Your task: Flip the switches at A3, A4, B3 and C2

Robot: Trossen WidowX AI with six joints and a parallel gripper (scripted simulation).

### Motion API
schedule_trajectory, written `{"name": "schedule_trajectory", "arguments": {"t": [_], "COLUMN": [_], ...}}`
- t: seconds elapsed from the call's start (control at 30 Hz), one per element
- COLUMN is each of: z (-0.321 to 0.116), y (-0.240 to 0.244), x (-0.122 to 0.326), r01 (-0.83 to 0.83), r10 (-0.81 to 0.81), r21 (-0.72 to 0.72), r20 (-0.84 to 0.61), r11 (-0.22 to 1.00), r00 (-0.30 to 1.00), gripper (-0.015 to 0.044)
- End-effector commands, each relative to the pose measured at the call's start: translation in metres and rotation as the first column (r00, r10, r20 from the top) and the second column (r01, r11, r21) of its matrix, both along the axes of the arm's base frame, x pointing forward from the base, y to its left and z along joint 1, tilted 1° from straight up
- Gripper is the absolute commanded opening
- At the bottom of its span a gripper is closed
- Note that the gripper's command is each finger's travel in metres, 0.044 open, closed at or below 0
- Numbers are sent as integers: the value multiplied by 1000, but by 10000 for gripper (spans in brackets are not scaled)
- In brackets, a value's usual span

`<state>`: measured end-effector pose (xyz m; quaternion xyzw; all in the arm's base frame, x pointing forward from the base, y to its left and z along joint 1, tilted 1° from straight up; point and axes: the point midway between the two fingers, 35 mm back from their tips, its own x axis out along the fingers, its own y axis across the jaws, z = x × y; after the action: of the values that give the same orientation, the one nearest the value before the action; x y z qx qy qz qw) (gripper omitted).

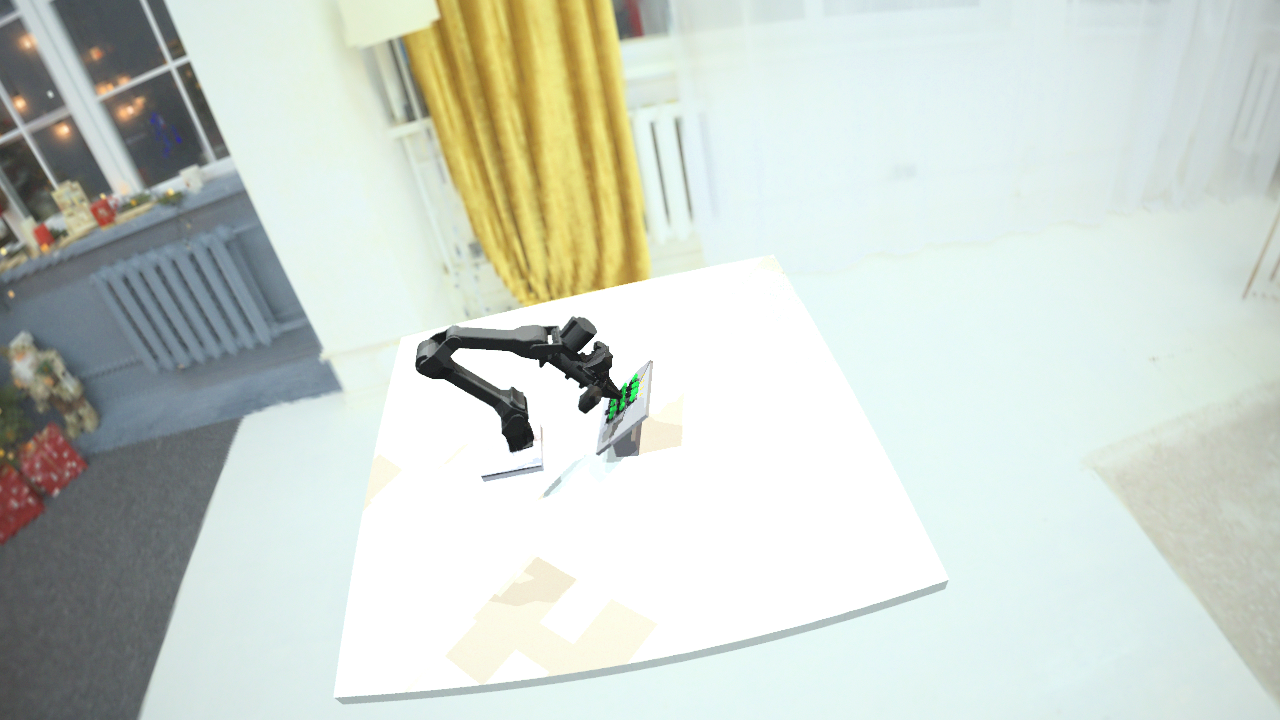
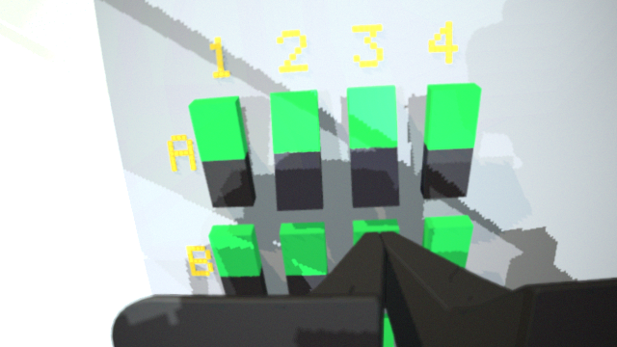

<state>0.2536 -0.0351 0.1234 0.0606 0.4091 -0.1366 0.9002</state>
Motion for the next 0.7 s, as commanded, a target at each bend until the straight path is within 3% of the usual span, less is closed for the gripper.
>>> {"name": "schedule_trajectory", "arguments": {"t": [0.0, 0.67], "z": [-2, -4], "y": [1, 0], "x": [-1, 0], "r01": [-4, -4], "r10": [4, 4], "r21": [2, 2], "r20": [-6, -6], "r11": [1000, 1000], "r00": [1000, 1000], "gripper": [0, 0]}}
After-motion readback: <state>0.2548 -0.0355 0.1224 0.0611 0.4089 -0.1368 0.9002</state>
